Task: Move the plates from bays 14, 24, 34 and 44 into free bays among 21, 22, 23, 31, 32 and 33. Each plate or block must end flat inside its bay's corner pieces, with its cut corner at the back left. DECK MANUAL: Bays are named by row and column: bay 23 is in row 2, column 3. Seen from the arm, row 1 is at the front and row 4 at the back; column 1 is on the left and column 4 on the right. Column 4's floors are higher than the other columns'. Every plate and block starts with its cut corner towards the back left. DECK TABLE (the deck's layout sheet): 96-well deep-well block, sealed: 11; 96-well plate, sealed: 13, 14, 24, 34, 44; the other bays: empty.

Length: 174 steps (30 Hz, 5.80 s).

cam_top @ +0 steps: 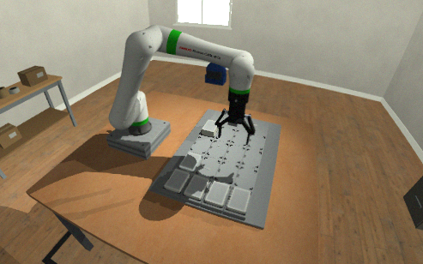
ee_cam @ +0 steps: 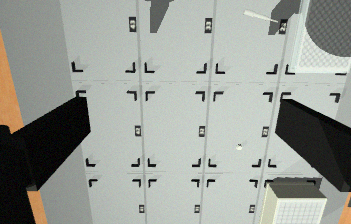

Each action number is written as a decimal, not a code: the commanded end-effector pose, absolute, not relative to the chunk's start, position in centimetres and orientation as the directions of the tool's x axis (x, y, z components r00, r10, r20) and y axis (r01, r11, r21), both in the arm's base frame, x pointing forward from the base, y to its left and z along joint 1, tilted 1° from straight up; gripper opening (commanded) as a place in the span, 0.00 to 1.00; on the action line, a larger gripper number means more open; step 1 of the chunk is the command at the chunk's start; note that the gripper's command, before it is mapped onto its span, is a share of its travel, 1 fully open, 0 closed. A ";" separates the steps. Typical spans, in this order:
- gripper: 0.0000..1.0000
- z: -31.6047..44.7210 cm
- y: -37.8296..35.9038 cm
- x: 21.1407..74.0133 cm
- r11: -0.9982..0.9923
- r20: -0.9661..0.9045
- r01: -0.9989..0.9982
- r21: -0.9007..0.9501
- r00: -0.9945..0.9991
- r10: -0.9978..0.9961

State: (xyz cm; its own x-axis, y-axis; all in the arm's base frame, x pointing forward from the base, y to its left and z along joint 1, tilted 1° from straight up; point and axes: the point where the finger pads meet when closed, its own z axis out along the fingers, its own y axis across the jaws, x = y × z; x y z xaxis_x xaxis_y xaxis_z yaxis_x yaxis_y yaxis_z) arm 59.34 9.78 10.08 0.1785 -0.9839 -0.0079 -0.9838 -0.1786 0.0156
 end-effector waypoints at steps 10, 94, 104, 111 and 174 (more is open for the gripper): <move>1.00 10.2 5.3 60.2 -0.179 -0.008 -0.984 0.013 0.179 -0.984; 1.00 10.4 -6.9 62.4 -0.179 -0.007 -0.984 0.013 0.179 -0.984; 1.00 10.8 -10.8 63.2 -0.179 -0.007 -0.984 0.013 0.179 -0.984; 1.00 10.9 -12.7 63.5 -0.179 -0.007 -0.984 0.014 0.179 -0.984; 1.00 11.4 -18.7 64.6 -0.179 -0.007 -0.984 0.014 0.179 -0.984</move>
State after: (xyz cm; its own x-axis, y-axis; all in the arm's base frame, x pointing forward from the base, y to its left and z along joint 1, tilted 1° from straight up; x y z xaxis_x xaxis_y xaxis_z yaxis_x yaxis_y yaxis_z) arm 64.55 -18.66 11.28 0.1788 -0.9839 -0.0084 -0.9837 -0.1789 0.0157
